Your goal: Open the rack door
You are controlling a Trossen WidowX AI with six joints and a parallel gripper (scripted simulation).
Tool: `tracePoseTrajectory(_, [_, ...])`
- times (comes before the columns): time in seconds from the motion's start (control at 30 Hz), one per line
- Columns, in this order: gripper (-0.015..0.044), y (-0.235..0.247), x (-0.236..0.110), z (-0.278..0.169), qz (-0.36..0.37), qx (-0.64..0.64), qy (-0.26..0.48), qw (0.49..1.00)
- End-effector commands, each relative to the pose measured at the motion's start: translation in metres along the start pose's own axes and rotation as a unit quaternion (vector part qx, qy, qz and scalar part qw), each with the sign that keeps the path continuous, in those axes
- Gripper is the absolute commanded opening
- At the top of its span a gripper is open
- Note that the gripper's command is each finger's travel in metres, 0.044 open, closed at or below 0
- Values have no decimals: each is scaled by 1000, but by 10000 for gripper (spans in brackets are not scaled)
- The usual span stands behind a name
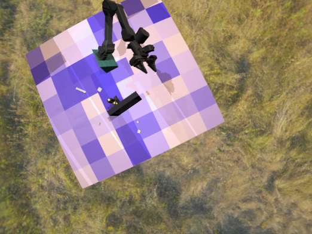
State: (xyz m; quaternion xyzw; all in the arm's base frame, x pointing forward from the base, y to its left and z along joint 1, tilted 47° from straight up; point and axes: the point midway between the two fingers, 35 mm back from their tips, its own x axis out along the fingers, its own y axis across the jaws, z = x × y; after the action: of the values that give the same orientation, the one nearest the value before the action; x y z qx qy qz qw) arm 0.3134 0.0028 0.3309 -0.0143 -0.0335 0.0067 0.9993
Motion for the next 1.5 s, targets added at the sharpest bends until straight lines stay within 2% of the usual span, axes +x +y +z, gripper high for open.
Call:
tracePoseTrajectory(0.0, [374, 0, 1, -1, 0, -1, 2, 1000])
tracePoseTrajectory(0.13, [282, -6, 12, -13, 0, -18, 43, 999])
tracePoseTrajectory(0.8, [282, -44, 54, -96, 37, -71, 276, 958])
tracePoseTrajectory(1.47, [282, -94, 56, -175, 97, -16, 461, 882])
